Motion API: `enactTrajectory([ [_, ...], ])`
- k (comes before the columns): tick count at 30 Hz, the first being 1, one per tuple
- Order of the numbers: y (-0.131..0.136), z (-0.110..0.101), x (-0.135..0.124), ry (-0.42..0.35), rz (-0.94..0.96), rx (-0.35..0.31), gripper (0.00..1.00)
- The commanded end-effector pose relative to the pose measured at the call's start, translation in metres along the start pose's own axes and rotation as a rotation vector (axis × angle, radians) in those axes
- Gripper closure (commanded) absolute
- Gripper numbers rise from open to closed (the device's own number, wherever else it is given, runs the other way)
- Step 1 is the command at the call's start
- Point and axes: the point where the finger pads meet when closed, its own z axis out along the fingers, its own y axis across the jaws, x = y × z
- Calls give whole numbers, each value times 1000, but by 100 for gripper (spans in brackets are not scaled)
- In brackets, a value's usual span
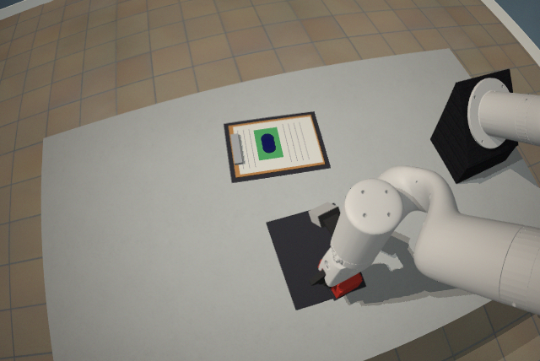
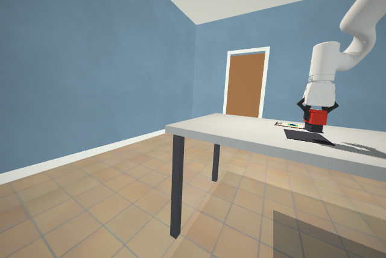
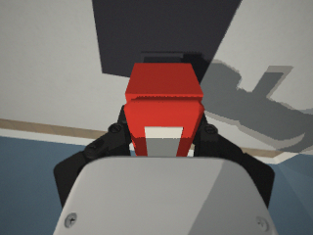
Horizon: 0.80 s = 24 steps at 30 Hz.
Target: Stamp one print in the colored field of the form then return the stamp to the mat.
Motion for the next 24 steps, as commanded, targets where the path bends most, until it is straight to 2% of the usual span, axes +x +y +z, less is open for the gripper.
enactTrajectory([
  [1, 0, 0, 6, 0, 0, 1, 65],
  [13, 4, 3, 79, 0, 0, 1, 65],
  [16, 5, 4, 86, 0, 0, 1, 65],
  [24, 5, 4, 88, 0, 0, 1, 65],
])
